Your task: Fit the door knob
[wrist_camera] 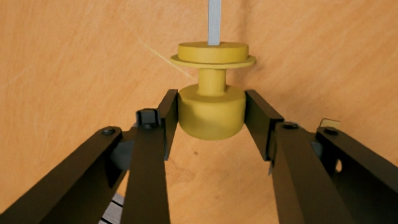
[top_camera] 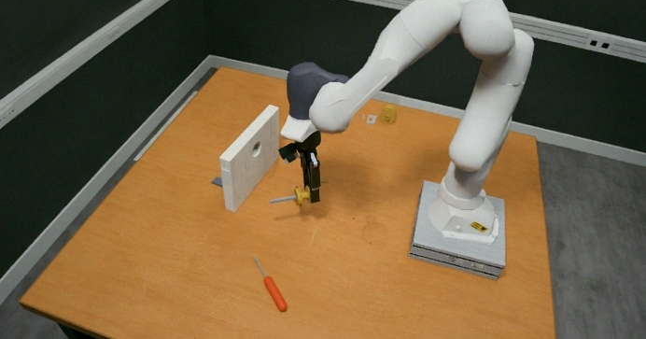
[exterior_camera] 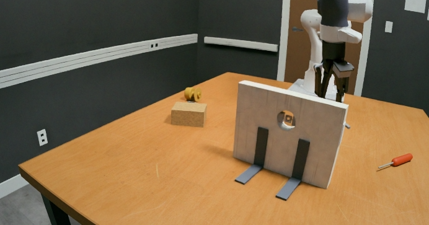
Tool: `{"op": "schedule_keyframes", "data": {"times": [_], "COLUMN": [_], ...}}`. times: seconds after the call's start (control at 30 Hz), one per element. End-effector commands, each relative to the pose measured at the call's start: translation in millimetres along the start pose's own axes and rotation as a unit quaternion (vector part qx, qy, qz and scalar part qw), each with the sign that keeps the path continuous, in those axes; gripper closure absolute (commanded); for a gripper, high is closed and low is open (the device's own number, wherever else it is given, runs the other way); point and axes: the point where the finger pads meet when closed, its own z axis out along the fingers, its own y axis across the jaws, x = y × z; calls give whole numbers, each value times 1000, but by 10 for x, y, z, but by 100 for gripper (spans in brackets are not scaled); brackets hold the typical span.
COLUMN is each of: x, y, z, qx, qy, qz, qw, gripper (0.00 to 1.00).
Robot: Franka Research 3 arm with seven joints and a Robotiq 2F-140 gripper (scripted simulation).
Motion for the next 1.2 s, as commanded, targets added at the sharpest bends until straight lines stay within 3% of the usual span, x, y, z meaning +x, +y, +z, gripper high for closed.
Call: {"op": "schedule_keyframes", "data": {"times": [0.0, 0.33, 0.47, 0.7, 1.0, 1.17], "x": [38, 46, 54, 74, 84, 104], "y": [130, 179, 228, 356, 418, 544], "z": [-87, -114, -142, -215, -251, -322], "qx": [-11, -16, -26, -26, -41, -41], "qy": [1, 2, 4, 4, 8, 8], "qz": [61, 89, 140, 142, 217, 217], "qw": [998, 996, 990, 989, 975, 975], "gripper": [58, 58, 58, 58, 58, 58]}}
